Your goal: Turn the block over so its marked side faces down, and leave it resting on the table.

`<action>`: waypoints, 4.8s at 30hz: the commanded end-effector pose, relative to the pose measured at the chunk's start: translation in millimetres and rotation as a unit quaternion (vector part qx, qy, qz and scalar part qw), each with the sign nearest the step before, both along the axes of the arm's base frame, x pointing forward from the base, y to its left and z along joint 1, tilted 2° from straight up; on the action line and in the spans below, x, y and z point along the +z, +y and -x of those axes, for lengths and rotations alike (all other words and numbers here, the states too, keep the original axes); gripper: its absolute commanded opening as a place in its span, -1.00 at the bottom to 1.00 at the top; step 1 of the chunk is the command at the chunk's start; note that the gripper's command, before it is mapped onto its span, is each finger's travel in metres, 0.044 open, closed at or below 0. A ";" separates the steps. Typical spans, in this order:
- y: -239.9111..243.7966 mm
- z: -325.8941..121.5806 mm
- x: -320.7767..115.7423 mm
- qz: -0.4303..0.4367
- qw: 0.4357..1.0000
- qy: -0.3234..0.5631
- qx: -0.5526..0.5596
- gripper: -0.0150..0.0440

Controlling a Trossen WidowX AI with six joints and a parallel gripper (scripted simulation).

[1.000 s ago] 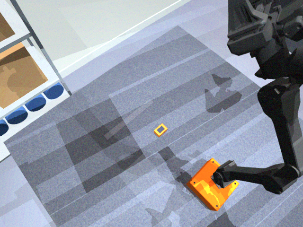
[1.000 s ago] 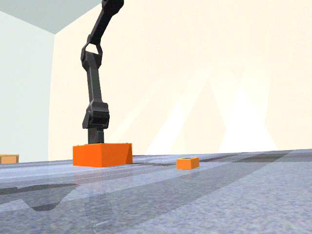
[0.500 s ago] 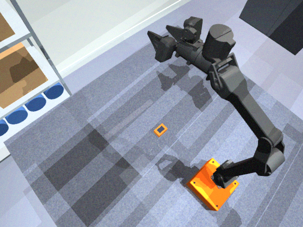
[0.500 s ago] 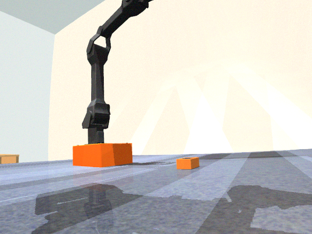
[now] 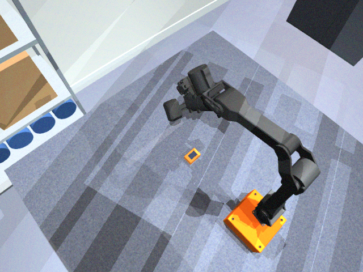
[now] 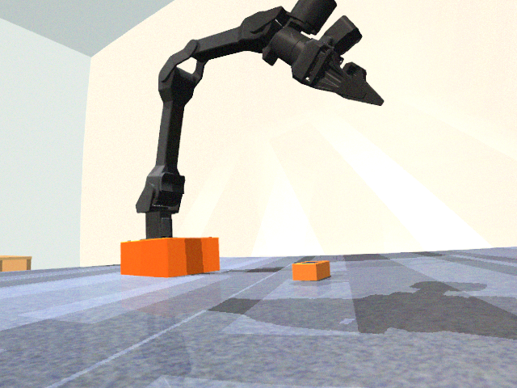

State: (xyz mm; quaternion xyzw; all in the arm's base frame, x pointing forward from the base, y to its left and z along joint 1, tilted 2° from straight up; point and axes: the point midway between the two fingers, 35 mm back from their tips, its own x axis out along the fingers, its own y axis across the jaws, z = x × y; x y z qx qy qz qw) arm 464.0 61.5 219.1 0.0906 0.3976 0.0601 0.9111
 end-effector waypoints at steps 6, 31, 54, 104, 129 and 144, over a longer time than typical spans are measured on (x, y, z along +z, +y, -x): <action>8.5 66.3 -123.2 0.086 0.967 0.235 0.054 1.00; 5.3 108.2 -220.0 0.129 0.923 0.351 0.089 1.00; 5.4 108.3 -249.6 0.129 0.923 0.351 0.089 0.73; 6.1 104.8 -231.0 0.124 0.959 0.242 0.080 -0.49; 4.3 115.4 -227.7 0.110 0.990 0.069 0.061 -0.49; 7.3 101.2 -252.7 0.104 0.993 -0.014 0.053 -0.49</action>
